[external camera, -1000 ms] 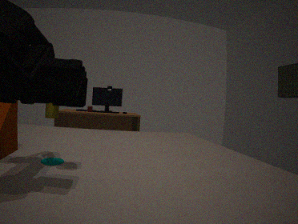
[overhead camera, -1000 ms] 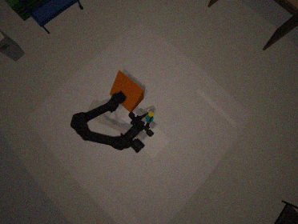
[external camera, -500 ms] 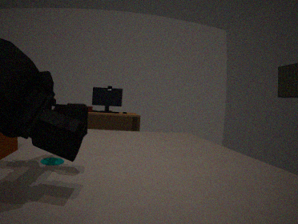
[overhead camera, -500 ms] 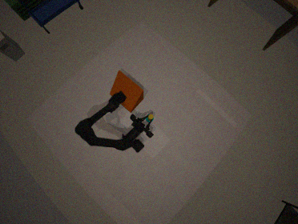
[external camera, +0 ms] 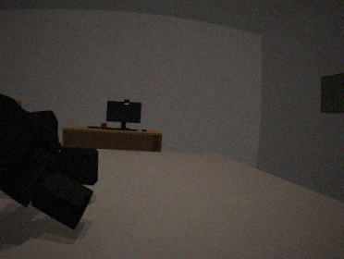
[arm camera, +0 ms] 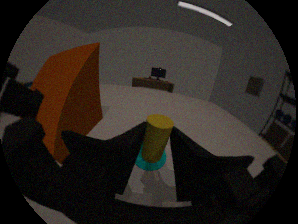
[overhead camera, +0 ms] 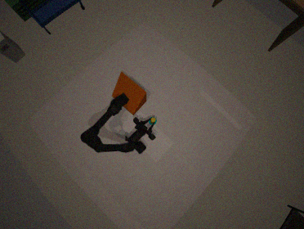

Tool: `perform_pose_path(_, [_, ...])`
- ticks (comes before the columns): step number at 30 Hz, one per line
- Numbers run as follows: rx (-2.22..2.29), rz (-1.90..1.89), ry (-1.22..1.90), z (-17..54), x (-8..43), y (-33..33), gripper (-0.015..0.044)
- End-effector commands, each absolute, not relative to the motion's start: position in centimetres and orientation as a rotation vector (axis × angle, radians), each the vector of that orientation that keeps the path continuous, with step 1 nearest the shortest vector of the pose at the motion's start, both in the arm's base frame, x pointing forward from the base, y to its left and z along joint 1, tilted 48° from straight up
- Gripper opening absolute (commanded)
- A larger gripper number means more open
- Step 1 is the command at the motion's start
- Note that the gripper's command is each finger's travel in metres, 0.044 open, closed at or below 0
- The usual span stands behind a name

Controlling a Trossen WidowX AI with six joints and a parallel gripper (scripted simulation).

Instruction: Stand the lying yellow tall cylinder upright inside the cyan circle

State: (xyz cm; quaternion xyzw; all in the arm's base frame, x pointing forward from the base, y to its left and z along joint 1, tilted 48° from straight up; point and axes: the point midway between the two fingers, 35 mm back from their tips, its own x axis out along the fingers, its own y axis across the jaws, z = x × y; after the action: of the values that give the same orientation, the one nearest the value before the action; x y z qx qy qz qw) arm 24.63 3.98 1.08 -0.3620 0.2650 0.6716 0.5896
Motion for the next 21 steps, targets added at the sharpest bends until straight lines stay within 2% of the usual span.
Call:
perform_pose_path(1, [-0.838, 1.572, 0.621, 0.63, 24.39, 3.90, 0.0105])
perform_pose_path(8, [-0.838, 1.572, 0.621, 0.63, 24.39, 3.90, 0.0105])
perform_pose_path(19, [-0.838, 1.572, 0.621, 0.63, 24.39, 3.90, 0.0394])
perform_pose_path(21, [-0.838, 1.572, 0.621, 0.63, 24.39, 3.90, 0.0400])
